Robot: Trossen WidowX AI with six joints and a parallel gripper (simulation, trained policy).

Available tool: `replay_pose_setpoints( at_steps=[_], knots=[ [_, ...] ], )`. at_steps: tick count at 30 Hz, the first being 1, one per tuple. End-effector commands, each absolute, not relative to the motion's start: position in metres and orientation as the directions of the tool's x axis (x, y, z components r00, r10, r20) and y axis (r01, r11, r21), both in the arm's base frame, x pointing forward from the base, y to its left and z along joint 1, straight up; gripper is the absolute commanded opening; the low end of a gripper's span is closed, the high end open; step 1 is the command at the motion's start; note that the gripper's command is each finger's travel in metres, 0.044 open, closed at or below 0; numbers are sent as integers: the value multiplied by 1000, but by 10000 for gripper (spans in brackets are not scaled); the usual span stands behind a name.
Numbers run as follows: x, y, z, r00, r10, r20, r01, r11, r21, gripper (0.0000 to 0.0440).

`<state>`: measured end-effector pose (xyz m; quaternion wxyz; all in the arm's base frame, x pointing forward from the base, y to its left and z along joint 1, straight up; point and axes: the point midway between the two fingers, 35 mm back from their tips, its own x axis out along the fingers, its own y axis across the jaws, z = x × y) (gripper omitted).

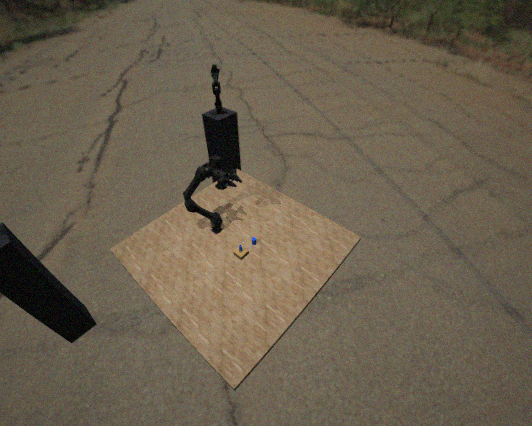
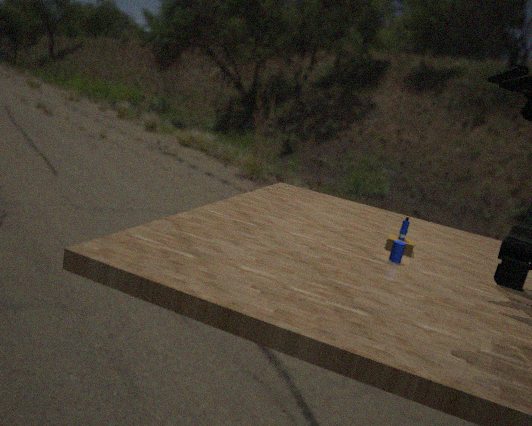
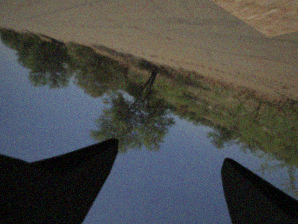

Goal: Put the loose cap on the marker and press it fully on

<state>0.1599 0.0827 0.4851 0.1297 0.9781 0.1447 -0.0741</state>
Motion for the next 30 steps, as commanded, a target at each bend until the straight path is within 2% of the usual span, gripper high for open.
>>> replay_pose_setpoints(
  at_steps=[1, 30],
  knots=[
    [163, 92, 478, 940, 269, -212, 318, -913, 254, 327],
    [183, 152, 421, 860, 262, -439, 445, -807, 389, 330]
  ],
)
